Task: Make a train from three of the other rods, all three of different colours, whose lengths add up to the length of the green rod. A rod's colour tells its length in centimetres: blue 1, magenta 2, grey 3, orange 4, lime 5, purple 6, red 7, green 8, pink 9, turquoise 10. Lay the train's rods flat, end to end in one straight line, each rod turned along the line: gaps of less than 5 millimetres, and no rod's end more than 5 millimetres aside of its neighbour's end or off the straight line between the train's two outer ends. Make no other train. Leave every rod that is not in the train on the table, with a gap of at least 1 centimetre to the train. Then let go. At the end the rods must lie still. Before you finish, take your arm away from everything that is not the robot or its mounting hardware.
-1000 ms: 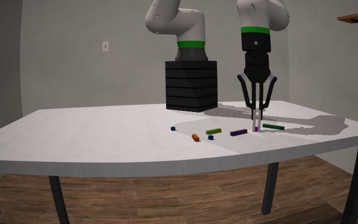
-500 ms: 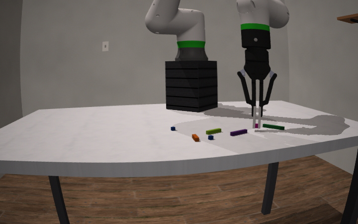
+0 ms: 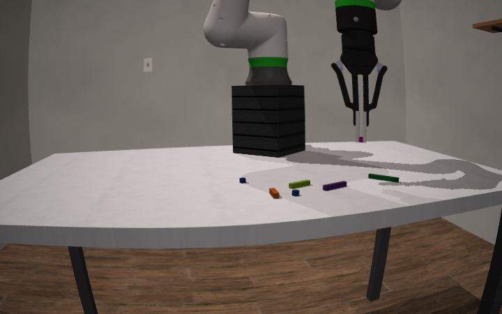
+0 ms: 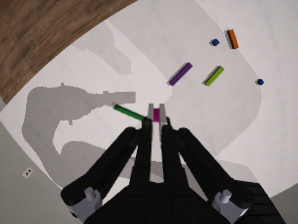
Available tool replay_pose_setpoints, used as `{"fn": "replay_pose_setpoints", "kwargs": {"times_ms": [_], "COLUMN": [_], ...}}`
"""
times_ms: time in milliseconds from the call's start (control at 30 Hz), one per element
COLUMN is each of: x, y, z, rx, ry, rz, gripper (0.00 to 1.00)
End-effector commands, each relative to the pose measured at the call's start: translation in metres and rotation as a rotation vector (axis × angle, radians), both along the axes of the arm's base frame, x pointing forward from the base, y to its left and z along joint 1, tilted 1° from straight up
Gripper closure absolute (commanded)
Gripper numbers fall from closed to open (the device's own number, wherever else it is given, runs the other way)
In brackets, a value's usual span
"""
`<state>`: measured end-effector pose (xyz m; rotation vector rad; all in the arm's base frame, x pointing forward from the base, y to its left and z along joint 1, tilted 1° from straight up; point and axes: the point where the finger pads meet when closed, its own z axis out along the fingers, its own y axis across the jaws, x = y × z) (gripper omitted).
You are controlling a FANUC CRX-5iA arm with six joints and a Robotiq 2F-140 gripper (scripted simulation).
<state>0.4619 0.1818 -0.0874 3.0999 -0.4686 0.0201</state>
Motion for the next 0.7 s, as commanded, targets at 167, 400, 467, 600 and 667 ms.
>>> {"fn": "replay_pose_setpoints", "kwargs": {"times_ms": [167,400,467,600,667], "x": [0.000,0.000,0.002,0.008,0.009], "y": [0.000,-0.001,-0.010,-0.056,-0.070], "z": [0.010,0.010,0.010,0.011,0.011], "rx": [0.000,0.000,0.000,-0.002,-0.002], "ry": [0.000,0.000,0.000,0.002,0.002], "rz": [0.000,0.005,0.032,0.183,0.231], "gripper": [0.97,0.97,0.97,0.97,0.97]}}
